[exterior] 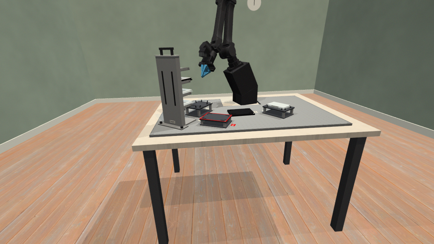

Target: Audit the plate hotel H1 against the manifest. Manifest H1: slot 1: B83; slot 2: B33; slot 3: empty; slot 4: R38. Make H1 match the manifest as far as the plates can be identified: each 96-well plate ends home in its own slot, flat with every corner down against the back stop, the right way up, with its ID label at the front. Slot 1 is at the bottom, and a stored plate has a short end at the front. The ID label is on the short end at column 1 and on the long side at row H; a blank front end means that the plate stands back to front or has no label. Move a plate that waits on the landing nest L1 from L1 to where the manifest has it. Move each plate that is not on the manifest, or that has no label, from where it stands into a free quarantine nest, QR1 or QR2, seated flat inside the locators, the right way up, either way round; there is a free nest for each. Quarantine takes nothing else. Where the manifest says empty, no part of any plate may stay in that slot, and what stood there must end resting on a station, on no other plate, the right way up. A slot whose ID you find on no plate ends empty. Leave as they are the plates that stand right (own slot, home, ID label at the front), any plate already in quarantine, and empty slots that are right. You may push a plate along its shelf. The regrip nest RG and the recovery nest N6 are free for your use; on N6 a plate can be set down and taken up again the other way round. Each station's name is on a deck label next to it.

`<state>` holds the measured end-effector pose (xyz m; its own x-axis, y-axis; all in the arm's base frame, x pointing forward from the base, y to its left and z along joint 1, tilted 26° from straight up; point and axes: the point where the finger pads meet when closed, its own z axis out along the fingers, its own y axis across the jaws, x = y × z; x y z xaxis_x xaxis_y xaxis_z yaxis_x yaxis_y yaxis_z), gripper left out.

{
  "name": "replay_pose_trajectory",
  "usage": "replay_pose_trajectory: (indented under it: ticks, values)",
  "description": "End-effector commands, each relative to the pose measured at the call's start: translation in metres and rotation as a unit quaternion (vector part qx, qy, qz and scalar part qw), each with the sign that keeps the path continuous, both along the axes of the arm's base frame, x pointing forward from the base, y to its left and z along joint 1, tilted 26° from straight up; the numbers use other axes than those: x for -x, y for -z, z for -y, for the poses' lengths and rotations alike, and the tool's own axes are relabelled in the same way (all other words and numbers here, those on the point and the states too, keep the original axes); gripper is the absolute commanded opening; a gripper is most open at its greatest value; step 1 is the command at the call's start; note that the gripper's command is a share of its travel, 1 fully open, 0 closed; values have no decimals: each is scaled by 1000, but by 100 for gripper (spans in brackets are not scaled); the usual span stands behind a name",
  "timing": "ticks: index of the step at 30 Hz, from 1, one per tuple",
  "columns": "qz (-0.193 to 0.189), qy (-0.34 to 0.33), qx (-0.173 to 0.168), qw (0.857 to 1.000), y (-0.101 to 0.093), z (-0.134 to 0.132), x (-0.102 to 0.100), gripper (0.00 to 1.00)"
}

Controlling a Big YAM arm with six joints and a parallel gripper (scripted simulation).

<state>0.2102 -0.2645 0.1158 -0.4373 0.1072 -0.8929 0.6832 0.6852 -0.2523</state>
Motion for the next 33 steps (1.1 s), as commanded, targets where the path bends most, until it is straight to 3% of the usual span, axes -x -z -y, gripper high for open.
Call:
replay_pose_trajectory:
  ticks: [1,3,7,11,12,13,15,17,18,20,33]
  values:
    - [-14,-3,4,1000,-2,7,2,0]
    - [-6,-3,16,1000,-18,18,2,0]
    - [-7,-3,16,1000,-21,28,12,0]
    - [-19,-3,-4,1000,0,19,21,0]
    - [-8,-13,17,1000,-22,20,12,100]
    - [-3,-12,25,1000,-36,24,9,100]
    - [-3,-12,26,1000,-44,21,10,100]
    - [-3,-12,26,1000,-44,21,10,100]
    - [-9,-10,13,1000,-30,13,16,100]
    - [2,-10,24,1000,-55,16,11,100]
    - [10,-7,25,1000,-99,-4,16,100]
